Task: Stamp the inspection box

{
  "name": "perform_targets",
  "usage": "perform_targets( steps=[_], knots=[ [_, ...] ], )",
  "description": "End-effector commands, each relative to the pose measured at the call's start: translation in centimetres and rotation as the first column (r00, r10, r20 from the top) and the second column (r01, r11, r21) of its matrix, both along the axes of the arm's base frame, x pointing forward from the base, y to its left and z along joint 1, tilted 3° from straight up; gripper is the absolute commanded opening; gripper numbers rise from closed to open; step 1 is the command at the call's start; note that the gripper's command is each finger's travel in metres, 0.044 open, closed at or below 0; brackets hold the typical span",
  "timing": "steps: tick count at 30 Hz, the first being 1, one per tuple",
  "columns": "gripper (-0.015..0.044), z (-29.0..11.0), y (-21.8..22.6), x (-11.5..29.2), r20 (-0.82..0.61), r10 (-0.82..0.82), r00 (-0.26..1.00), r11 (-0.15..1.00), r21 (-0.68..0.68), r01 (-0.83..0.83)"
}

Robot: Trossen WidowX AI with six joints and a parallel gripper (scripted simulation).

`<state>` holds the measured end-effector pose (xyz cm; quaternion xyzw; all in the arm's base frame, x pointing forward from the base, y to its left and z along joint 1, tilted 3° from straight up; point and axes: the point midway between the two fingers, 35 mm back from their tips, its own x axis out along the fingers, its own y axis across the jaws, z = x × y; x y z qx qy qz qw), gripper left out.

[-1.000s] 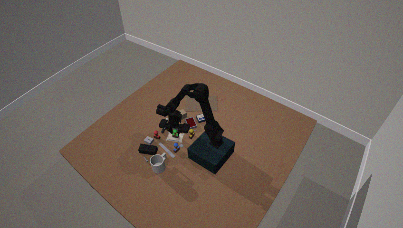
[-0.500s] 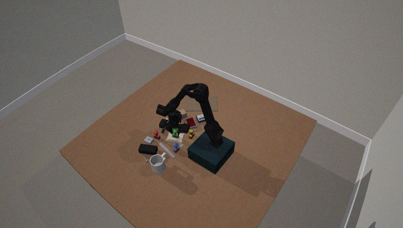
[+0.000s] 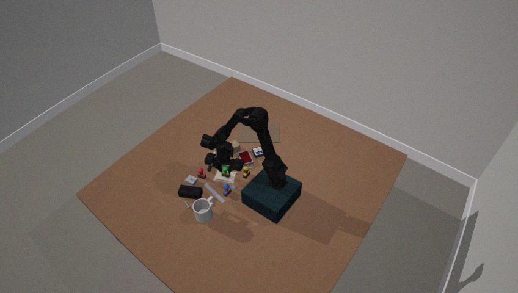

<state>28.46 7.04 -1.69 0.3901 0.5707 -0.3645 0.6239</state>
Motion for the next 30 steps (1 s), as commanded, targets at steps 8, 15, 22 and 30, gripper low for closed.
perform_targets(
  steps=[8, 15, 22, 30],
  knots=[
    [0.0000, 0.6, -0.1, 0.0, 0.003, 0.002, 1.000, 1.000, -0.004, -0.002],
    [0.0000, 1.3, 0.0, 0.0, 0.003, 0.002, 1.000, 1.000, -0.004, -0.002],
    [0.0000, 2.4, 0.0, 0.0, 0.003, 0.002, 1.000, 1.000, -0.004, -0.002],
    [0.0000, 3.7, 0.0, 0.0, 0.003, 0.002, 1.000, 1.000, -0.004, -0.002]
  ],
)
